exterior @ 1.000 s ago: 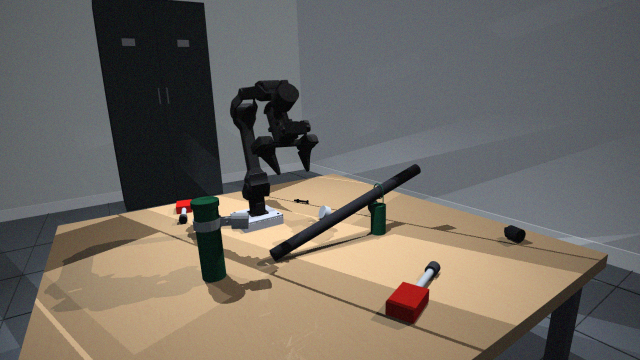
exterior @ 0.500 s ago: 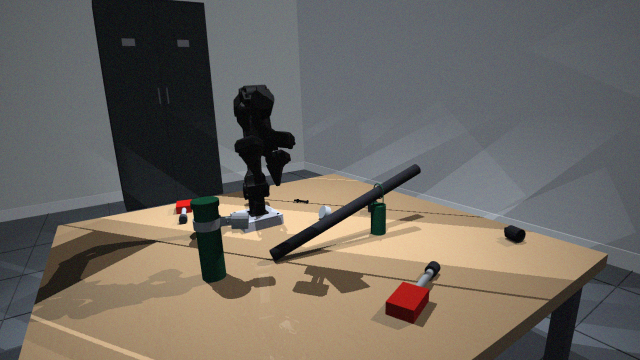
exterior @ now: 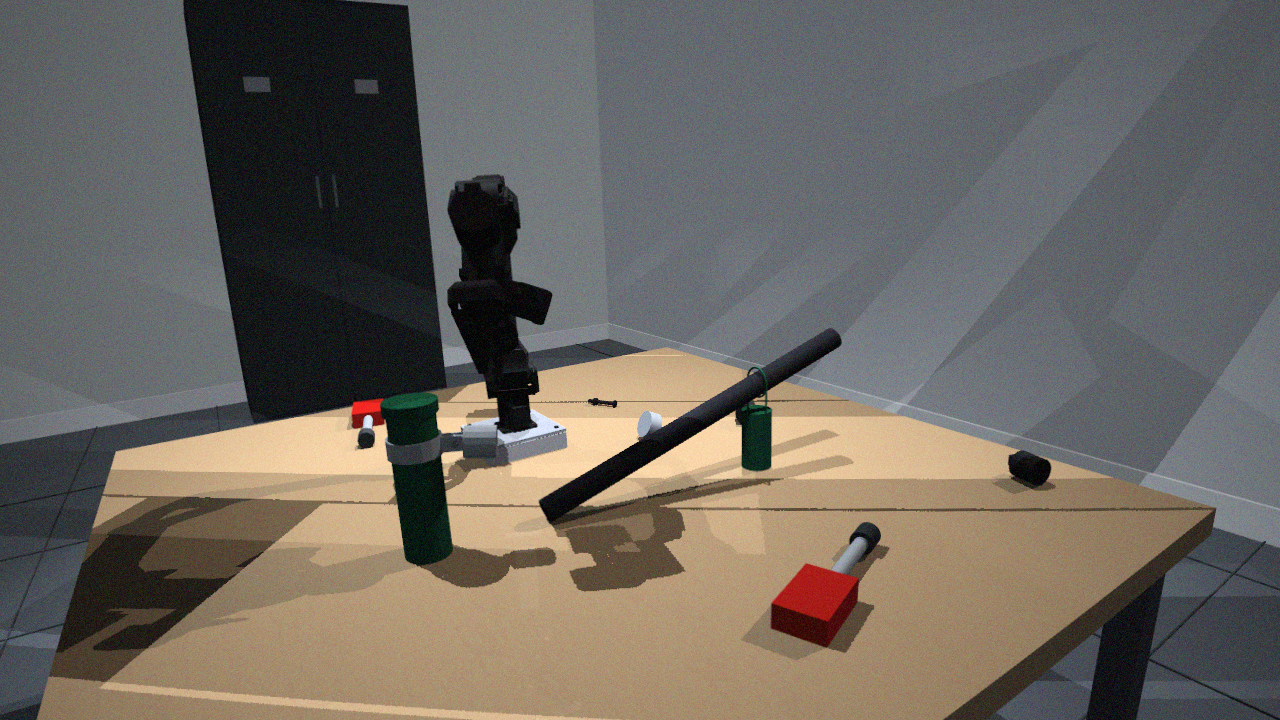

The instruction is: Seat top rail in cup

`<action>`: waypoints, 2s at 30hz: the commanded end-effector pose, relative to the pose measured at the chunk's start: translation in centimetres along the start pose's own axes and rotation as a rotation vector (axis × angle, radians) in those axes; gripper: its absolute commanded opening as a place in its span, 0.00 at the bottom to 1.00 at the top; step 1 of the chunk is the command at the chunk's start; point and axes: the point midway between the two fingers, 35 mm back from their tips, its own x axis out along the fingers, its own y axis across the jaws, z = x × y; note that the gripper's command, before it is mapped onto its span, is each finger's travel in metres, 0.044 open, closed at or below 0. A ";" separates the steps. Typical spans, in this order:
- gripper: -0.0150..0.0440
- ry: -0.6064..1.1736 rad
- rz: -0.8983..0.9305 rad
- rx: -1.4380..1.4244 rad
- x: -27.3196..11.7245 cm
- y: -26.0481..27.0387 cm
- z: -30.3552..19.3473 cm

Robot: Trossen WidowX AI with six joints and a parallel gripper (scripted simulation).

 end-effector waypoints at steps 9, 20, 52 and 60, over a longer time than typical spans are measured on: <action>1.00 0.008 -0.003 -0.030 3.3 1.7 -0.4; 1.00 0.008 -0.003 -0.030 4.4 1.7 -0.4; 1.00 0.008 -0.005 -0.030 9.6 1.7 -0.5; 0.91 0.008 -0.005 -0.030 10.3 1.7 -0.5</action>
